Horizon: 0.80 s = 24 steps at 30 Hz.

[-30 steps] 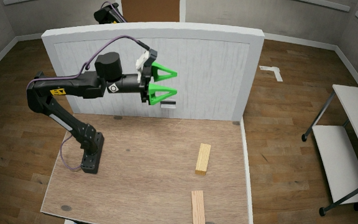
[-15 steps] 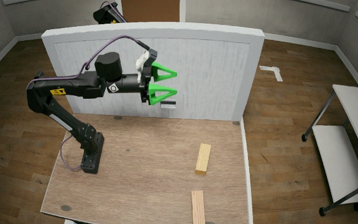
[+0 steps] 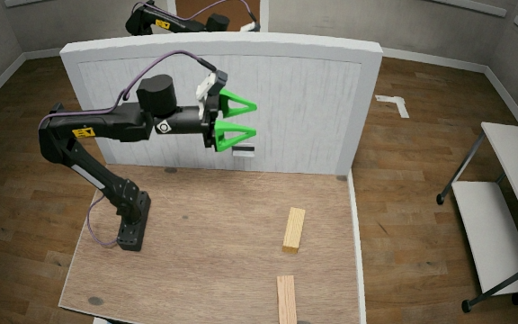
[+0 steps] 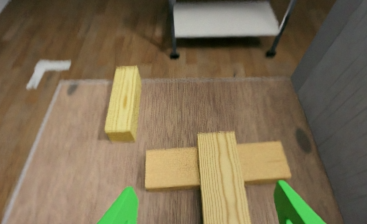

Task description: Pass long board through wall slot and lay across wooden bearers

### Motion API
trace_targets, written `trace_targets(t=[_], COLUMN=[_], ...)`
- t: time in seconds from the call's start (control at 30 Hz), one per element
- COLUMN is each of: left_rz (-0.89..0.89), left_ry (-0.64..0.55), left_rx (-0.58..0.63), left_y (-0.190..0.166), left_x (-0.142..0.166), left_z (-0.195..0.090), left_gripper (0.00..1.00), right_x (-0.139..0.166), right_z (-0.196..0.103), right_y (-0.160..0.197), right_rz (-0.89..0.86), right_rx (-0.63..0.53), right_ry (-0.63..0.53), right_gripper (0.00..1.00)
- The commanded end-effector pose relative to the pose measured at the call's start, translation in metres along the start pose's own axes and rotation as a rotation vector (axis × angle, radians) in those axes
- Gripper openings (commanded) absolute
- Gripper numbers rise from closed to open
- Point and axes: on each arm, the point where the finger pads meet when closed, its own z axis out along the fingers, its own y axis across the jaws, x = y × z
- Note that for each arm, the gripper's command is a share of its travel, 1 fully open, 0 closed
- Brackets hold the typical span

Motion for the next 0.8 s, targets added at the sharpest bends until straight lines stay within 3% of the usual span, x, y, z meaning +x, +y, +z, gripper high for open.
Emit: trace_targets(t=[0.0,0.33,0.5,0.57,0.6,0.67,0.77], left_rz=[0.041,0.129,0.144,0.117,0.093,0.092,0.091], left_ry=[-0.057,-0.339,-0.309,-0.212,-0.432,-0.486,-0.447], left_rx=[0.057,0.038,0.028,0.016,-0.006,0.003,0.005], left_y=[-0.001,0.034,0.042,0.047,0.047,0.041,0.04], left_x=[-0.037,-0.144,-0.139,-0.104,-0.17,-0.184,-0.173], left_z=[-0.016,-0.086,-0.083,-0.058,-0.105,-0.116,-0.1], left_gripper=[0.78,0.78,0.78,0.78,0.78,0.78,0.78], right_x=[-0.013,-0.018,-0.007,-0.02,-0.021,-0.021,-0.022], right_z=[-0.002,-0.003,-0.001,-0.001,0.0,0.0,0.0], right_y=[0.001,-0.003,-0.007,0.002,0.001,0.003,0.001], right_rz=[0.006,0.008,0.009,0.009,0.009,0.009,0.008], right_rx=[0.007,0.019,0.029,-0.001,0.002,0.0,0.003], right_ry=[-0.001,-0.02,0.023,-0.03,-0.035,-0.037,-0.04], right_gripper=[0.78,0.78,0.78,0.78,0.78,0.78,0.78])
